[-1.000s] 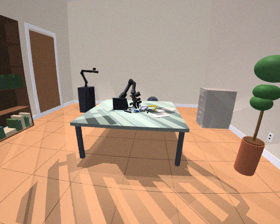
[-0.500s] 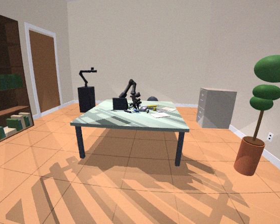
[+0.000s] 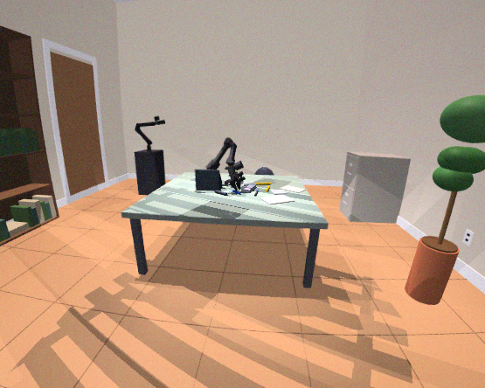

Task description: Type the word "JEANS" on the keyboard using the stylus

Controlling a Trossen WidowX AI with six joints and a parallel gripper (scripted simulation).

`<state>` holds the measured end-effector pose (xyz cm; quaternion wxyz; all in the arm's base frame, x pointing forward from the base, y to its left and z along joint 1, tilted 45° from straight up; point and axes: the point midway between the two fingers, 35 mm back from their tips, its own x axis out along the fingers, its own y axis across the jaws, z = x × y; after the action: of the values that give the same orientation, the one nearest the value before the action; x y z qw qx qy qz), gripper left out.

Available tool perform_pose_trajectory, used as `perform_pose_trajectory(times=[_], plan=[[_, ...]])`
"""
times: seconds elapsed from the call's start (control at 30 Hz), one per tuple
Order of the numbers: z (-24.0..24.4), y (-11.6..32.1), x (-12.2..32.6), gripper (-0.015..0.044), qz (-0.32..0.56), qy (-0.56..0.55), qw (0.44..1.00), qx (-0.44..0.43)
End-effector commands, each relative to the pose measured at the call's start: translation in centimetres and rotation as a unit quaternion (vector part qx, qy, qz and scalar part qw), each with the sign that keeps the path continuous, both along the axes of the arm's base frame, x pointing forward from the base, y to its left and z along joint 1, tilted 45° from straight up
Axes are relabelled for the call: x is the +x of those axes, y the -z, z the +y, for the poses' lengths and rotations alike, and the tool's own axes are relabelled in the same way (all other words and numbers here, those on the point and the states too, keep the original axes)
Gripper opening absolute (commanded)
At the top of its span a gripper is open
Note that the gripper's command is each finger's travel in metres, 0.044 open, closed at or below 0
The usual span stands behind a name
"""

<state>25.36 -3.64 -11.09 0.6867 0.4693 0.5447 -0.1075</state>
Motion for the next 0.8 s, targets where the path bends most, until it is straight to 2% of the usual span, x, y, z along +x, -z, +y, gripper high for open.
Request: perform_pose_trajectory(times=[0.0, 0.77], plan=[[0.28, 0.38, -0.23, 0.015, 0.006, 0.001, 1.0, 0.001], [1.24, 1.33, -0.25, 0.015, 0.006, 0.001, 1.0, 0.001]])
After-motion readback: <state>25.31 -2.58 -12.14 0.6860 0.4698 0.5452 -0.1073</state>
